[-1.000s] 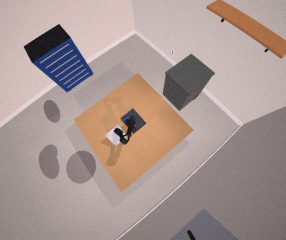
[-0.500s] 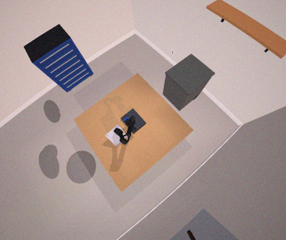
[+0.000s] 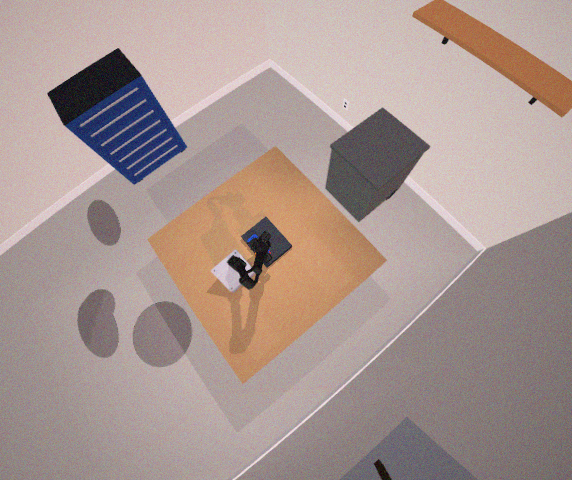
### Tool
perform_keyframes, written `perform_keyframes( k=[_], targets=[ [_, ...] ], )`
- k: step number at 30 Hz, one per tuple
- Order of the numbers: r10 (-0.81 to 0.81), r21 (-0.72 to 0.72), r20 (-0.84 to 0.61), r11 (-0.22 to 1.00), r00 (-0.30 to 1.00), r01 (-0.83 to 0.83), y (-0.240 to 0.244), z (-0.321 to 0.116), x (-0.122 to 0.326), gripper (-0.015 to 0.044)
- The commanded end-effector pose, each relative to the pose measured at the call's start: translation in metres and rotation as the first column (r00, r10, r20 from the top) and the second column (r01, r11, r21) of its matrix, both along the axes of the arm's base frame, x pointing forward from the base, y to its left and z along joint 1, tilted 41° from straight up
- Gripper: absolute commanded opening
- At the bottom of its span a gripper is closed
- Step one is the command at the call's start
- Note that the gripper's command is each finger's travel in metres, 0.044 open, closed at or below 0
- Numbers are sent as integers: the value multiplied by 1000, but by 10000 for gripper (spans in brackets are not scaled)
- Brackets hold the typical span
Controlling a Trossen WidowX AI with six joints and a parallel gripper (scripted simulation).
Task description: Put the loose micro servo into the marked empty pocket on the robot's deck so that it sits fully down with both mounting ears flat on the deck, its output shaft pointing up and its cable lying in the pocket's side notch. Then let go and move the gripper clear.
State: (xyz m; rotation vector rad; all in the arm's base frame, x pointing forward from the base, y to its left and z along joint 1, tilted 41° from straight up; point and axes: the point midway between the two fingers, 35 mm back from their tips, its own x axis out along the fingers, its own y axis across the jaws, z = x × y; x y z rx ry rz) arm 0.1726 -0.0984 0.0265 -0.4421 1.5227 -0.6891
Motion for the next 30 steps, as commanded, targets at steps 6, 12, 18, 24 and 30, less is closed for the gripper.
perform_keyframes(
  k=[6, 12, 18, 24, 30],
  targets=[
    [1, 5, 3, 1000, 1000, -1, -4, -6, -1, 0],
    [1, 5, 3, 1000, 1000, -1, -7, -9, -1, 0],
    [1, 5, 3, 1000, 1000, -1, -9, -12, -1, 0],
    [1, 4, 3, 1000, 1000, -1, -12, -14, -2, 0],
    [1, 4, 3, 1000, 1000, -1, -14, -17, -2, 0]
  ],
)
